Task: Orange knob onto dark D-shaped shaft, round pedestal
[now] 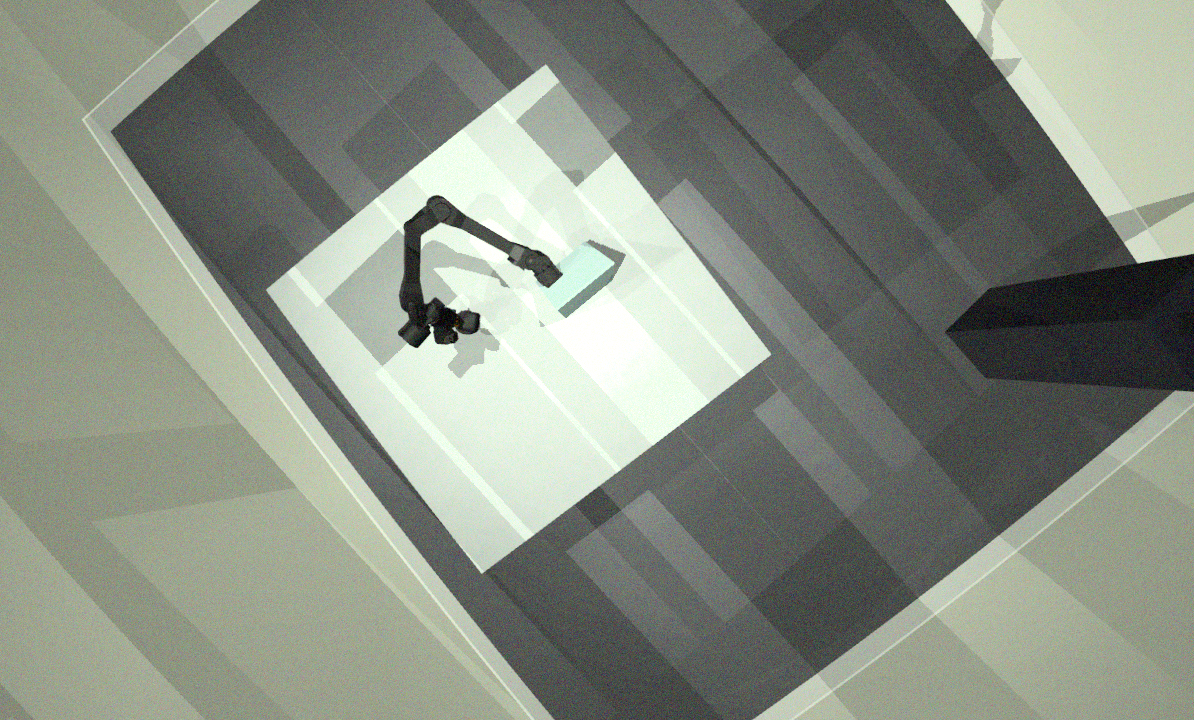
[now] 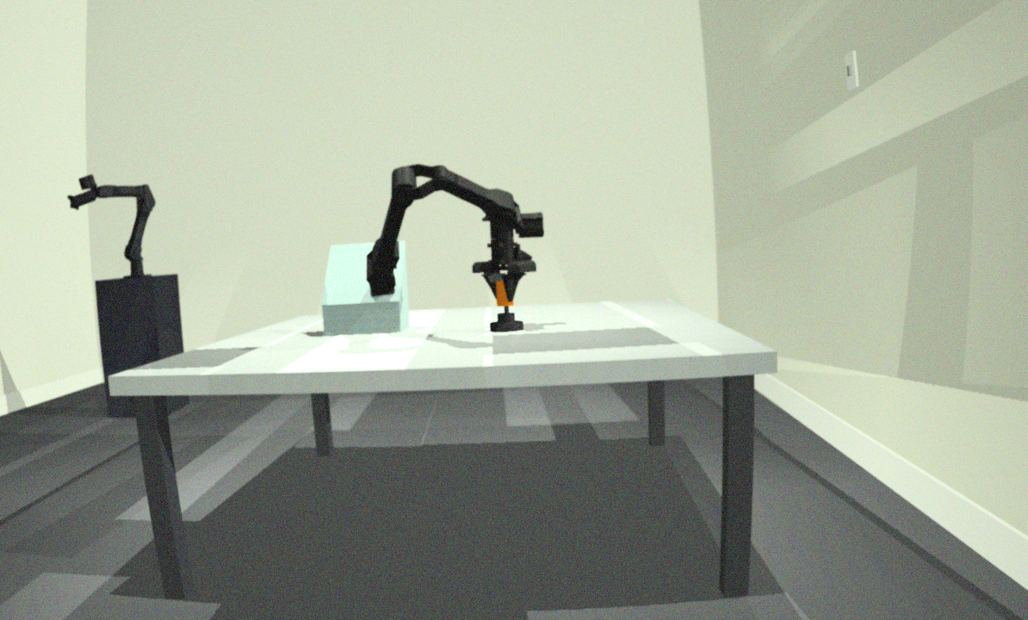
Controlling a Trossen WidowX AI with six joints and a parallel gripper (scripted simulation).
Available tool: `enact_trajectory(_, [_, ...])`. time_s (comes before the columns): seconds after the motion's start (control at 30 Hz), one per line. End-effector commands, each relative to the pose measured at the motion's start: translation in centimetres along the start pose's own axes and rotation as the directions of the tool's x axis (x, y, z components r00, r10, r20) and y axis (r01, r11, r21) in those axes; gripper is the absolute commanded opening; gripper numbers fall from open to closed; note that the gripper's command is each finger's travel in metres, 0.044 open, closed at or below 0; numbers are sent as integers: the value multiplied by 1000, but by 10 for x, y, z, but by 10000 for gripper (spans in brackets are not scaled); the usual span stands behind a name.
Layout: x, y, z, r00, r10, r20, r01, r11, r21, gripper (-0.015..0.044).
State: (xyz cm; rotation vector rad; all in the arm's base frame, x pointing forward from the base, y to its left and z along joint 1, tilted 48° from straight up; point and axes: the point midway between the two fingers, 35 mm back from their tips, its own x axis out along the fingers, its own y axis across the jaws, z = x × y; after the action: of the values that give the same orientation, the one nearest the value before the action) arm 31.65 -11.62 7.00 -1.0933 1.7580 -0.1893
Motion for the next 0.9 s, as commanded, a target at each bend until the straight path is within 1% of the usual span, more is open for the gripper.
enact_trajectory(0.0, [-2,-1,2,1000,-1,6,1,1000,-5,0])
enact_trajectory(0.87, [-3,4,1,1000,-1,6,1,1000,-5,0])
